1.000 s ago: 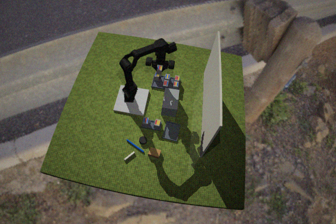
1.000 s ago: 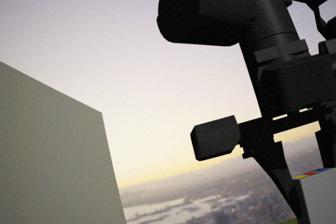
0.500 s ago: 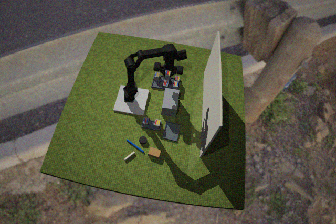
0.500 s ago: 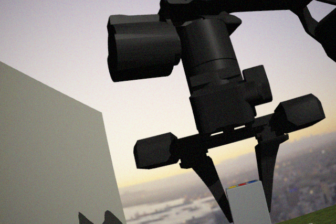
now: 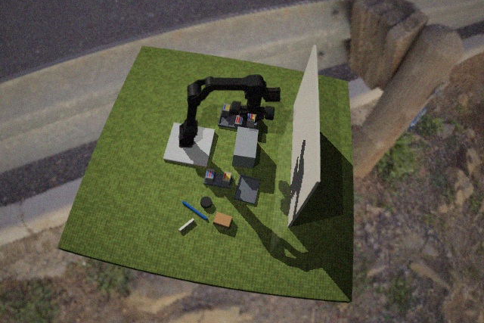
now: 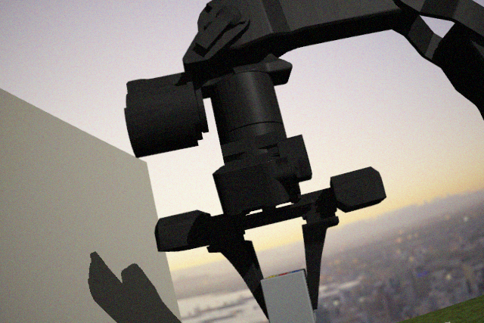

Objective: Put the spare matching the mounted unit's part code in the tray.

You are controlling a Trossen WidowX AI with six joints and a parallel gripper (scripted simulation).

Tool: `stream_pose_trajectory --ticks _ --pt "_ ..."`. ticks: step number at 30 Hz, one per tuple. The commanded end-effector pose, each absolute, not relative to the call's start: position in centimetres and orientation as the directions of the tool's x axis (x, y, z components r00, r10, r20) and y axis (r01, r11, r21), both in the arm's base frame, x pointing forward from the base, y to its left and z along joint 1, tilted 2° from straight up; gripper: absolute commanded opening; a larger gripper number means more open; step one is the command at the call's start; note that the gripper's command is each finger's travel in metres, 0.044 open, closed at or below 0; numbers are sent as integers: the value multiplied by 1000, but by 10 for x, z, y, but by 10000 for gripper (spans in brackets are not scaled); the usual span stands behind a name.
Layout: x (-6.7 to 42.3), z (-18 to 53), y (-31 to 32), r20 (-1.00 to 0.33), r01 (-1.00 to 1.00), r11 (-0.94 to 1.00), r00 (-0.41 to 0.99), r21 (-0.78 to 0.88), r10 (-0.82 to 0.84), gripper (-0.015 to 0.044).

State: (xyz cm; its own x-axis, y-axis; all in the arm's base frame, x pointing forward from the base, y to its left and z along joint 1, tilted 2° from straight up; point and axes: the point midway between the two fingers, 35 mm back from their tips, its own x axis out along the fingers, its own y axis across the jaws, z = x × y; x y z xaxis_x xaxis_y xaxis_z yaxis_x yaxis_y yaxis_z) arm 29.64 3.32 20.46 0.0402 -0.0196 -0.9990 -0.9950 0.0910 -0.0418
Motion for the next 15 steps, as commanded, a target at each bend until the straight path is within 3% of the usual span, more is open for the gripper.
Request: stream_pose_trajectory --ticks 1,15 --pt "306 205 11 -999 -995 87 38 -40 -28 0" --pt "325 207 -69 -998 -996 76 38 -40 -40 0"
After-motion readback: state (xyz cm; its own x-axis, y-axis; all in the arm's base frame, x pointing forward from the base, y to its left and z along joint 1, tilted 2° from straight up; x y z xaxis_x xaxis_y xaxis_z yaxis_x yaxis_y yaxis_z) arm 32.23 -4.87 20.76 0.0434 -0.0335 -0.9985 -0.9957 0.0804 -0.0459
